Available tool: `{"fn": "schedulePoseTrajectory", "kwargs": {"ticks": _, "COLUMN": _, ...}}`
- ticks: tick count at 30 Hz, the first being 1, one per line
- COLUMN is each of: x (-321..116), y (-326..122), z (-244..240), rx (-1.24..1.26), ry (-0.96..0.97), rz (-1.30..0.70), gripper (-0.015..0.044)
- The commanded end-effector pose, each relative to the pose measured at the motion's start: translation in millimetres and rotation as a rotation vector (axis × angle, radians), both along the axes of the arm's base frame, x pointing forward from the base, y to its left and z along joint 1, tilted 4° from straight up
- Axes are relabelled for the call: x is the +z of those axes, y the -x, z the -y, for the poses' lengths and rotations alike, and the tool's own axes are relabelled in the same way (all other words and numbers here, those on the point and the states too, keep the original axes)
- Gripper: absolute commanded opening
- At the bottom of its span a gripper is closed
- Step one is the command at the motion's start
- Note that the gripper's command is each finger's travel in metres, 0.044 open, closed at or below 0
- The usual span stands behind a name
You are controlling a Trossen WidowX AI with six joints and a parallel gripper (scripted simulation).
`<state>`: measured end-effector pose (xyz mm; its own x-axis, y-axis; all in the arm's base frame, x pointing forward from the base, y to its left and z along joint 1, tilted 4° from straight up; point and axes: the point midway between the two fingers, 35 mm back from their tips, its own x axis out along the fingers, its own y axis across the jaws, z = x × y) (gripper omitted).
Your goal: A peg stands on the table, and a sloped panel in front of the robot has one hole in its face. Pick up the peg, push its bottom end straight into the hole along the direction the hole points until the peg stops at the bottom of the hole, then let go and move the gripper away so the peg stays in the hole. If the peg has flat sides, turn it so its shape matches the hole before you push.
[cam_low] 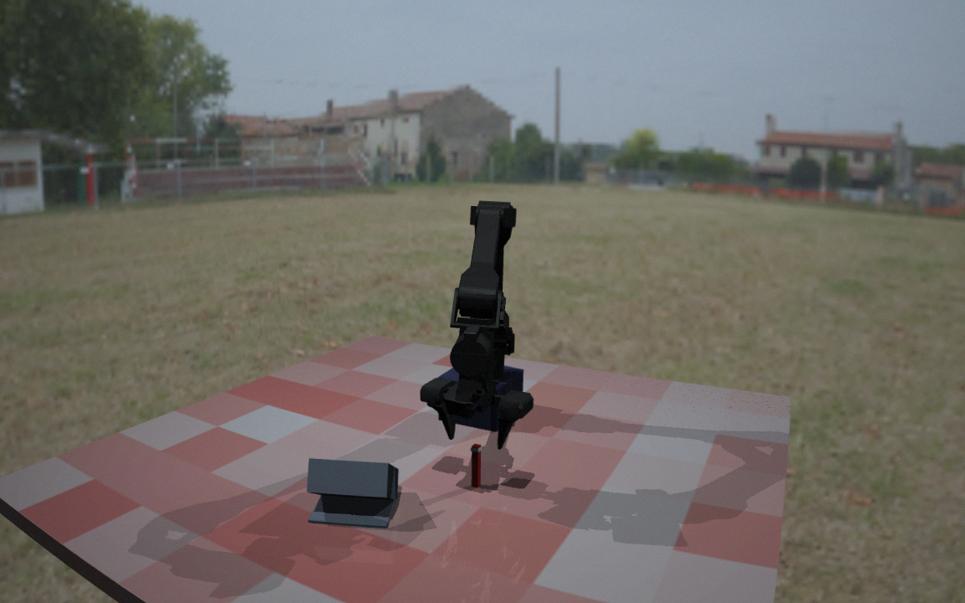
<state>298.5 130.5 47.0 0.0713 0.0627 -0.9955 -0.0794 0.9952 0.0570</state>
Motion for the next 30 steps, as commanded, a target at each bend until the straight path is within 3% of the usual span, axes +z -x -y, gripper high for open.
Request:
{"fn": "schedulePoseTrajectory", "kwargs": {"ticks": 1, "x": -7.1, "y": 0.1, "z": -0.9, "rx": 0.005, "ry": -0.002, "rz": -0.003, "gripper": 0.0440}}
{"fn": "schedulePoseTrajectory", "kwargs": {"ticks": 27, "x": -46.5, "y": -1.1, "z": -3.8, "rx": 0.005, "ry": -0.002, "rz": -0.003, "gripper": 0.0440}}
{"fn": "schedulePoseTrajectory", "kwargs": {"ticks": 30, "x": -43.0, "y": -2.0, "z": -3.6, "rx": 0.008, "ry": 0.000, "rz": -0.001, "gripper": 0.0361}}
